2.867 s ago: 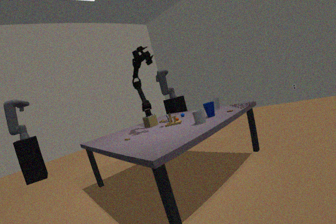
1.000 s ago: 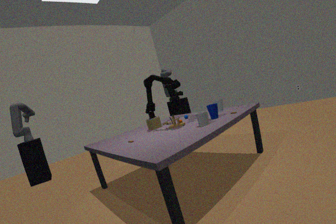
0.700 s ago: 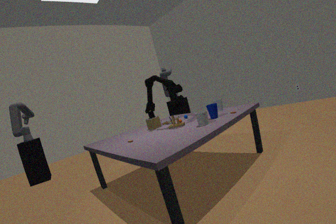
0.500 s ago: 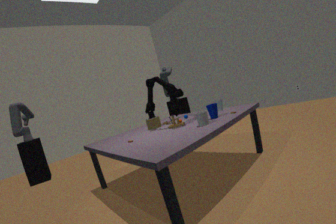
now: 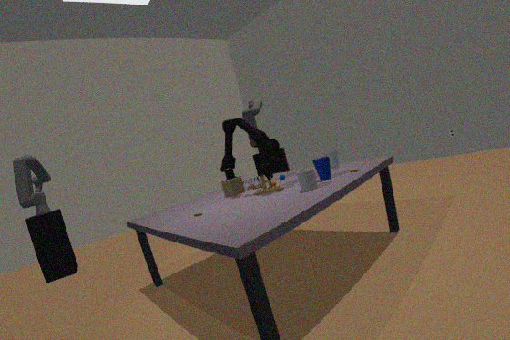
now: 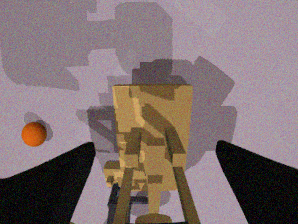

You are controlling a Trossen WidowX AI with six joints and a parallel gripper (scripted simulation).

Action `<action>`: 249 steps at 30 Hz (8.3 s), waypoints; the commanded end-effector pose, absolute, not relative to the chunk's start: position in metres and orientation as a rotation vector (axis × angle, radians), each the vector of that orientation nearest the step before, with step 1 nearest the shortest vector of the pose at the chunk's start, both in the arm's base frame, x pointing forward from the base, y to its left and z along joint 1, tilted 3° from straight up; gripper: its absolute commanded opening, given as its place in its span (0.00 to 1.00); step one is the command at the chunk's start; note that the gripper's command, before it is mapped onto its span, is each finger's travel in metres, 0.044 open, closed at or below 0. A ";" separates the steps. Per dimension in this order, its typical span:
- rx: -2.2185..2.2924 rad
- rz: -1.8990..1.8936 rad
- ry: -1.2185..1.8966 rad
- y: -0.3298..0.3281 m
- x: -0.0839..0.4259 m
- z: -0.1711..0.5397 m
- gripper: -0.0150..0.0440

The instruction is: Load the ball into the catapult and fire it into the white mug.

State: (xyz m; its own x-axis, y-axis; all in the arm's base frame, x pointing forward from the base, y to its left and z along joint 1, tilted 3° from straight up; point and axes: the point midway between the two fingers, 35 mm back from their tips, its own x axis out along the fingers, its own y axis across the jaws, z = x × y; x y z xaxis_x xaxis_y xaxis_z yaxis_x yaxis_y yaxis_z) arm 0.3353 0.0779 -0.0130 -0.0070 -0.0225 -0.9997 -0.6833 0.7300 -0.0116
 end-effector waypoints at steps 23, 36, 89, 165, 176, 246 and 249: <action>-0.611 0.578 1.515 0.074 0.331 -0.053 1.00; -0.603 0.575 1.509 0.075 0.333 -0.050 0.51; -0.107 0.057 1.585 0.040 0.356 -0.020 0.25; -0.110 0.061 1.585 0.040 0.354 -0.014 1.00; -0.110 0.061 1.585 0.039 0.354 -0.032 1.00; -0.107 0.058 1.584 0.038 0.355 -0.042 0.25; -0.108 0.058 1.585 0.038 0.355 -0.047 0.25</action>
